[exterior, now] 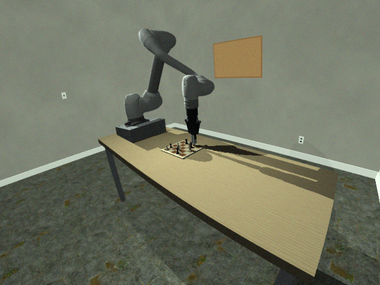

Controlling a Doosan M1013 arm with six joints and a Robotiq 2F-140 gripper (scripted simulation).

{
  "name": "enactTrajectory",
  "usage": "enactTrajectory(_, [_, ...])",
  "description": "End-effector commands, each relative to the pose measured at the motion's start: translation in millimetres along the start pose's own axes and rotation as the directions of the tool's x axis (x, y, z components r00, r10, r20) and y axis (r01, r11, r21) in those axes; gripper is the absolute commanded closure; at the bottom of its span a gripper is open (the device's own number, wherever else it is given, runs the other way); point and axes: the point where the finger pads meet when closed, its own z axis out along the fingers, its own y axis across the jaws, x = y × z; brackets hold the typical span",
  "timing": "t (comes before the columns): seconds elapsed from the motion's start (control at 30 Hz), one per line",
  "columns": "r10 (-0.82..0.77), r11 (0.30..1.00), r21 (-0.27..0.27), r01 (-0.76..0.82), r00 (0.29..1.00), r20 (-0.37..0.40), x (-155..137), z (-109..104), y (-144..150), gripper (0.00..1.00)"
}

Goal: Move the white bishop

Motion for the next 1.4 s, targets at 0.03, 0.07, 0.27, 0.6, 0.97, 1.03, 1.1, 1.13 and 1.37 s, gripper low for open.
enactTrajectory(0.03, [0.0, 1.0, 0.0, 0.0, 1.0, 0.0, 0.1, -0.1, 0.0, 1.0])
enactTrajectory(0.07, [0.0, 1.0, 0.0, 0.0, 1.0, 0.0, 0.1, -0.1, 0.0, 1.0])
enactTrajectory(0.27, [0.0, 1.0, 0.0, 0.0, 1.0, 0.0, 0.1, -0.1, 0.0, 1.0])
enactTrajectory(0.6, [0.0, 1.0, 0.0, 0.0, 1.0, 0.0, 0.1, 1.7, 0.0, 1.0])
enactTrajectory(0.97, [0.0, 1.0, 0.0, 0.0, 1.0, 0.0, 0.1, 3.6, 0.0, 1.0])
enactTrajectory(1.03, [0.0, 1.0, 0.0, 0.0, 1.0, 0.0, 0.1, 3.6, 0.0, 1.0])
enactTrajectory(1.1, [0.0, 1.0, 0.0, 0.0, 1.0, 0.0, 0.1, 3.6, 0.0, 1.0])
enactTrajectory(1.13, [0.0, 1.0, 0.0, 0.0, 1.0, 0.0, 0.1, 3.6, 0.0, 1.0])
enactTrajectory(1.37, [0.0, 1.0, 0.0, 0.0, 1.0, 0.0, 0.1, 3.6, 0.0, 1.0])
